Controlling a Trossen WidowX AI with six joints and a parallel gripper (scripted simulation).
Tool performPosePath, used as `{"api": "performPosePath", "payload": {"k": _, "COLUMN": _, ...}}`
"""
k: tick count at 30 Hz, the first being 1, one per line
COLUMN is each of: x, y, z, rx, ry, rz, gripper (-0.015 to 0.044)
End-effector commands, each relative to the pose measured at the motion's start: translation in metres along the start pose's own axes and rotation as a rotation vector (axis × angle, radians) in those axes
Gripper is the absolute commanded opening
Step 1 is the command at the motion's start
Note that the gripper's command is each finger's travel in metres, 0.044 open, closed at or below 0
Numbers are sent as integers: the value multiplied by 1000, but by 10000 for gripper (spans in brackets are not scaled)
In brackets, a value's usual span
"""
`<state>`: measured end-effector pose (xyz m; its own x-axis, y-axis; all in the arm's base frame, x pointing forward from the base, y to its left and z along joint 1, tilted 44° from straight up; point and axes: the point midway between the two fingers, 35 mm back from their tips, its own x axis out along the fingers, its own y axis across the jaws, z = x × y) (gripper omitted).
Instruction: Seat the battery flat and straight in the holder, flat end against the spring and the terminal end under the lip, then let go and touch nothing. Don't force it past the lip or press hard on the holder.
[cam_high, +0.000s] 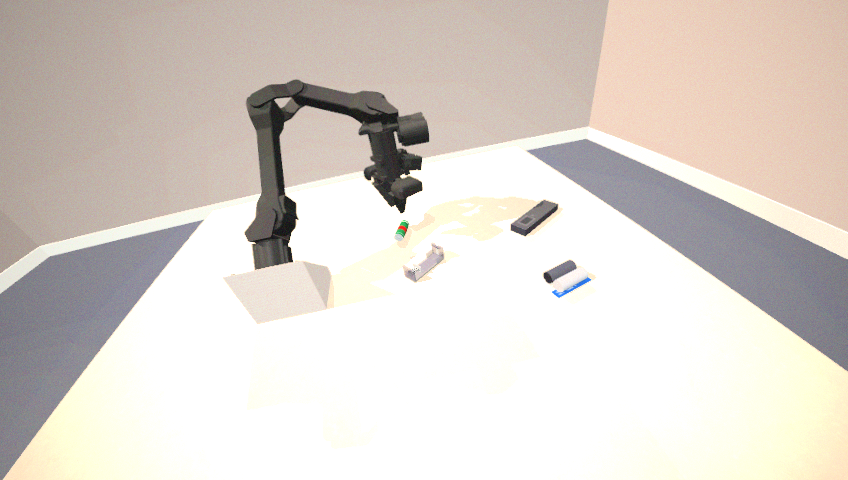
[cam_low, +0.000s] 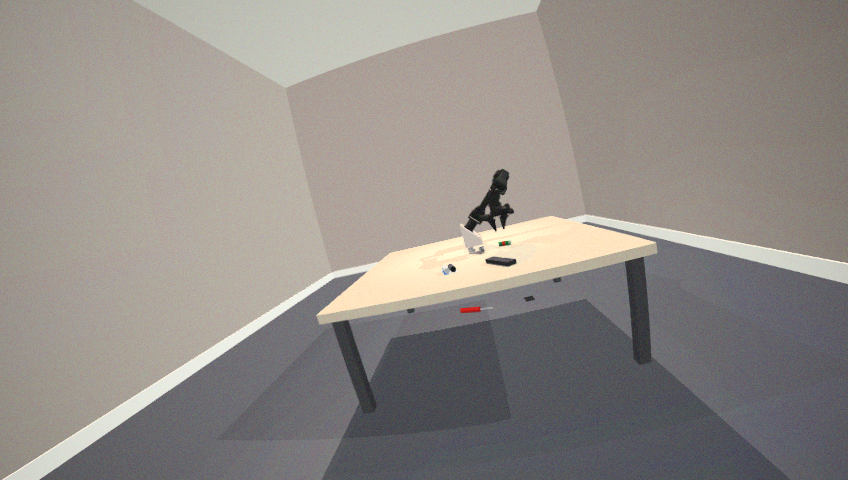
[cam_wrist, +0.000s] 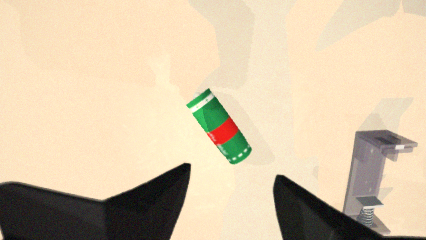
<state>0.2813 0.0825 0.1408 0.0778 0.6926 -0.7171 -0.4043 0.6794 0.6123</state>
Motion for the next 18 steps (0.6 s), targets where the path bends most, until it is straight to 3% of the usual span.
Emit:
{"api": "performPosePath", "payload": {"k": 1, "x": 31, "y": 10, "z": 5, "rx": -719, "ry": -5, "rz": 7, "gripper": 248}}
{"api": "performPosePath", "payload": {"k": 18, "x": 33, "y": 11, "z": 5, "rx": -738, "ry": -5, "rz": 7, "gripper": 248}}
